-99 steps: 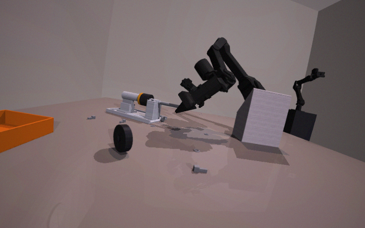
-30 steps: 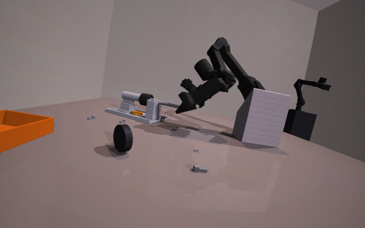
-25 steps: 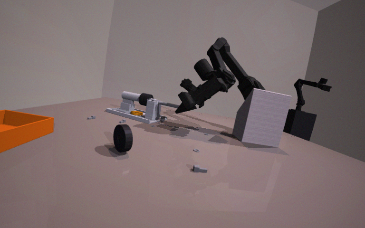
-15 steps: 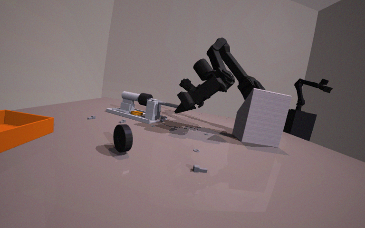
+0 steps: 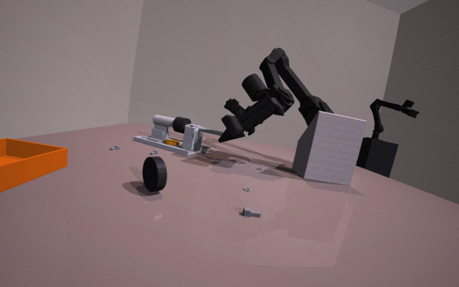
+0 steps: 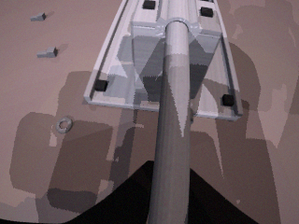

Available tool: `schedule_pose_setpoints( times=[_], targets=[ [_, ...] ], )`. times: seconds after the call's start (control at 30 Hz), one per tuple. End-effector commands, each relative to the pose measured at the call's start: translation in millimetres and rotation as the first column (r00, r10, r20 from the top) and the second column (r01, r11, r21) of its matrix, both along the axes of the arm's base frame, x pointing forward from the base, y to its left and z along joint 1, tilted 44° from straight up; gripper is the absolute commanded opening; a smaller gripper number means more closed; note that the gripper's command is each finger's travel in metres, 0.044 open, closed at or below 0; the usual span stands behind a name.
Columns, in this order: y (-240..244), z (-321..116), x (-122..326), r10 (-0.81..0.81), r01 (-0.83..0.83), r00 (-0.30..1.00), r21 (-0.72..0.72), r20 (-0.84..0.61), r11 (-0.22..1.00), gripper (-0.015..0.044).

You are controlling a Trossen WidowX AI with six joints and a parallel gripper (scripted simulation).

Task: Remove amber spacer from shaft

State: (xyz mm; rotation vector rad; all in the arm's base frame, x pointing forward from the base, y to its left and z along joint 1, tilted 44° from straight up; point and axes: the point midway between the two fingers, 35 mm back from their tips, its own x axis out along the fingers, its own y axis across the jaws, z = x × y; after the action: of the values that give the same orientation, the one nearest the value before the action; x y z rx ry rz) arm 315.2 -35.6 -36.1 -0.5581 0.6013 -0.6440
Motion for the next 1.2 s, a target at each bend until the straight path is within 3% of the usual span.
schedule_pose_setpoints(
  times=[0.0, 1.17],
  targets=[
    [1.0, 1.5, 3.9, 0.005, -0.005, 1.000, 0.004, 0.007, 1.000, 0.0000],
    [-2.3, 4.4, 13.6, 0.005, -0.005, 1.000, 0.004, 0.008, 1.000, 0.0000]
  ],
)
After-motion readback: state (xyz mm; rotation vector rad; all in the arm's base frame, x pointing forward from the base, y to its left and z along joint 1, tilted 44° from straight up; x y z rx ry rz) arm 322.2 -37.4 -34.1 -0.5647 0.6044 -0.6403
